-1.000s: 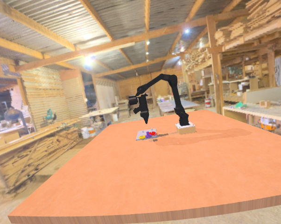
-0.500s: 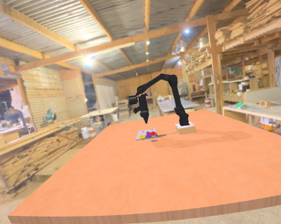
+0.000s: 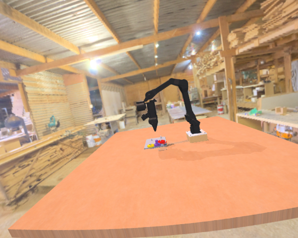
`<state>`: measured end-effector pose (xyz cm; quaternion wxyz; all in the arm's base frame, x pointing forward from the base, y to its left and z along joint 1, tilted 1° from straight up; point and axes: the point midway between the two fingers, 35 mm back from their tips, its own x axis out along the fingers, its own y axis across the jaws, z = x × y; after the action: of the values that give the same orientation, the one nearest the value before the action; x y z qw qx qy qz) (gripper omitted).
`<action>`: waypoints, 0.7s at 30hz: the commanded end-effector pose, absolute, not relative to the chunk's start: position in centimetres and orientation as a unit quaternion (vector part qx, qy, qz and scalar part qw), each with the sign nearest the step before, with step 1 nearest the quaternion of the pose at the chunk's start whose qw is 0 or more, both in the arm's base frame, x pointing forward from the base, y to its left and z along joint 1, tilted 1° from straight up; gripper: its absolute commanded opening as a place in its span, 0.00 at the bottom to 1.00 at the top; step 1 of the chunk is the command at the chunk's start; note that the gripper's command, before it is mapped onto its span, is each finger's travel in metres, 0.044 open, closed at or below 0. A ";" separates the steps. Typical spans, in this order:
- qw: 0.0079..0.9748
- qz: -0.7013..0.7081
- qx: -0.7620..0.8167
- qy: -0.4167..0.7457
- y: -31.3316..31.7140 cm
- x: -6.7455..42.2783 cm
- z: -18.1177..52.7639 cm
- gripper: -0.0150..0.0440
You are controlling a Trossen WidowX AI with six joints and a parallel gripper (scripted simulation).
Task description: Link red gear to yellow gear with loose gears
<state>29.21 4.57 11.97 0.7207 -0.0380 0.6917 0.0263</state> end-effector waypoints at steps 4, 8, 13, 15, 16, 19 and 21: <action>0.721 0.026 -0.037 0.692 4.6 29.2 12.0 1.00; 0.721 0.026 -0.037 0.692 4.6 29.2 12.0 1.00; 0.721 0.026 -0.036 0.692 6.6 29.0 12.4 1.00; 0.721 0.028 -0.035 0.692 9.4 28.5 12.8 1.00; 0.720 0.028 -0.035 0.692 10.8 28.1 13.0 1.00; 0.720 0.029 -0.033 0.693 14.8 26.6 13.7 1.00; 0.719 0.030 -0.033 0.693 17.4 25.2 14.1 1.00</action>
<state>27.12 13.38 13.28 0.7184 -0.0319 0.6943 0.0288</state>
